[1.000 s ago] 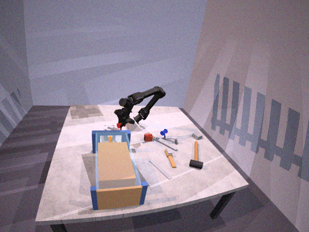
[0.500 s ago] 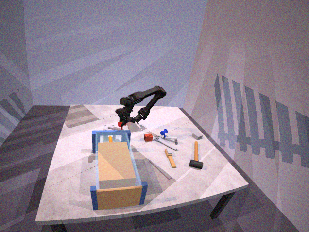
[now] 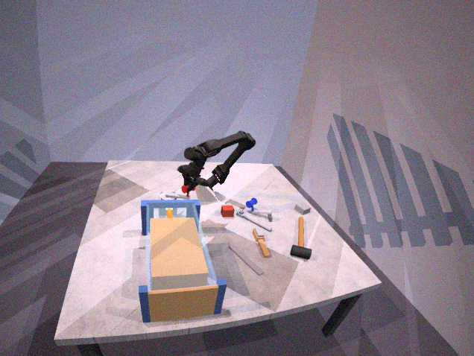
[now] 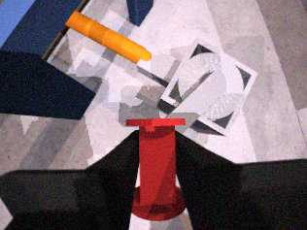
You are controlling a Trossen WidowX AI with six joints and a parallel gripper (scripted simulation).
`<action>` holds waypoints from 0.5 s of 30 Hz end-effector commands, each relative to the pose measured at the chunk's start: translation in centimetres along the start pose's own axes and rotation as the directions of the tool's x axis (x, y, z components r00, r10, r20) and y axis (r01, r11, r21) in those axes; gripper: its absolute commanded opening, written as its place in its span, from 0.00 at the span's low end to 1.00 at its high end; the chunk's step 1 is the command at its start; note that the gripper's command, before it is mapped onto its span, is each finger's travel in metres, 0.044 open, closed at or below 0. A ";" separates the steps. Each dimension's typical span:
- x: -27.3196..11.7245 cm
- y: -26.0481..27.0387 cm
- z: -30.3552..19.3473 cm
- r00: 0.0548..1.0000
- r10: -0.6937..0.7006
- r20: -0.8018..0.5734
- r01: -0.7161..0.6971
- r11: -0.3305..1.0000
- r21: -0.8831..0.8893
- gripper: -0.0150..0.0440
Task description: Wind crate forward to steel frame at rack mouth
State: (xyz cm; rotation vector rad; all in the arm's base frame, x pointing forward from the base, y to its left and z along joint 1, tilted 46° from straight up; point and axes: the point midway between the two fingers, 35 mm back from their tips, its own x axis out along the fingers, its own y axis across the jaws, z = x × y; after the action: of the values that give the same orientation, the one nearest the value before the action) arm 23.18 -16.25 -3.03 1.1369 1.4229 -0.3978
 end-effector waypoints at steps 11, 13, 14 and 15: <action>-0.4 -2.4 -1.8 0.999 -0.025 -0.024 0.025 1.000 0.017 0.25; -0.5 -2.6 -1.9 0.999 -0.025 -0.024 0.026 1.000 0.017 0.25; -0.5 -2.8 -2.0 0.999 -0.025 -0.024 0.026 1.000 0.017 0.25; -0.5 -2.9 -2.0 0.999 -0.025 -0.024 0.026 1.000 0.017 0.25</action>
State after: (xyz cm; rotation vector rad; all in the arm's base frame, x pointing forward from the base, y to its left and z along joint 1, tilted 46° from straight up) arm 20.98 -16.34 -2.86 1.1441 1.4258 -0.3956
